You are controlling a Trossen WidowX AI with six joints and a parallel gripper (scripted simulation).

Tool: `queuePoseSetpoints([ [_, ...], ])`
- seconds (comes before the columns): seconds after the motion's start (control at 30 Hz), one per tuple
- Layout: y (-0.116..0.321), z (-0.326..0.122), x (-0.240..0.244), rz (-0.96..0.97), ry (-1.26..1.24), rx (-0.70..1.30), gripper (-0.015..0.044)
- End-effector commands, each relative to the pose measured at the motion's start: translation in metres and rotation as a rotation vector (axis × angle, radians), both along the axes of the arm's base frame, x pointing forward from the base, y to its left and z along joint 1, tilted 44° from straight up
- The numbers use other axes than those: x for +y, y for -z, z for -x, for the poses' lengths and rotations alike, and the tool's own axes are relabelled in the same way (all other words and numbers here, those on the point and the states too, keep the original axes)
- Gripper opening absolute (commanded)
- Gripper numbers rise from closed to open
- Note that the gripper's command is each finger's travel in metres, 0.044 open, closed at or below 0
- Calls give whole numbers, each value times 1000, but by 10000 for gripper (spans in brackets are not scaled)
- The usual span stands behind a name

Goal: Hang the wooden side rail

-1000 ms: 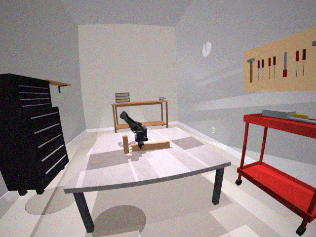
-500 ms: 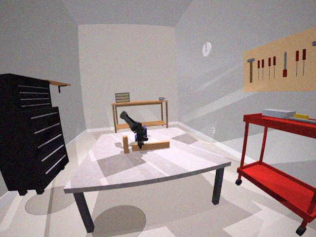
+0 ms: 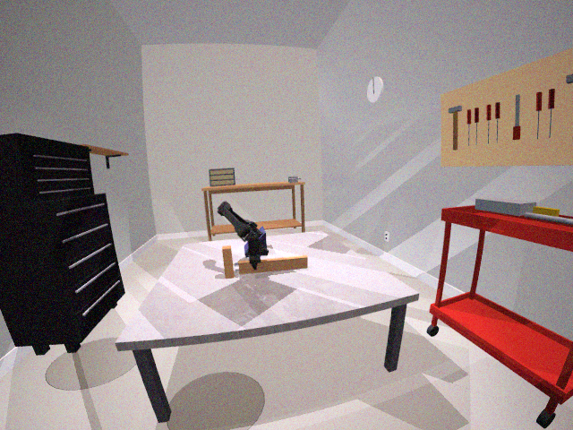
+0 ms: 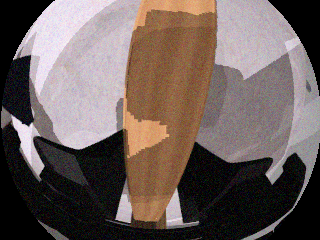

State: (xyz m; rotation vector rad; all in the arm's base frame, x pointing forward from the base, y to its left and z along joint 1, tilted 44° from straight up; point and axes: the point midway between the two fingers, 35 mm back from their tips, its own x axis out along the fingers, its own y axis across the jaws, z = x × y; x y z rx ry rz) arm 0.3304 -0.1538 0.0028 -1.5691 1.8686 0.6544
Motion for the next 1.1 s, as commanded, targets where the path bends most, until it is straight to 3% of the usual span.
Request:
queuePoseSetpoints([
  [0.0, -5, -4, 4, -4, -9, -16, 0],
  [1.07, -9, -5, 8, -5, -9, -16, 0],
])
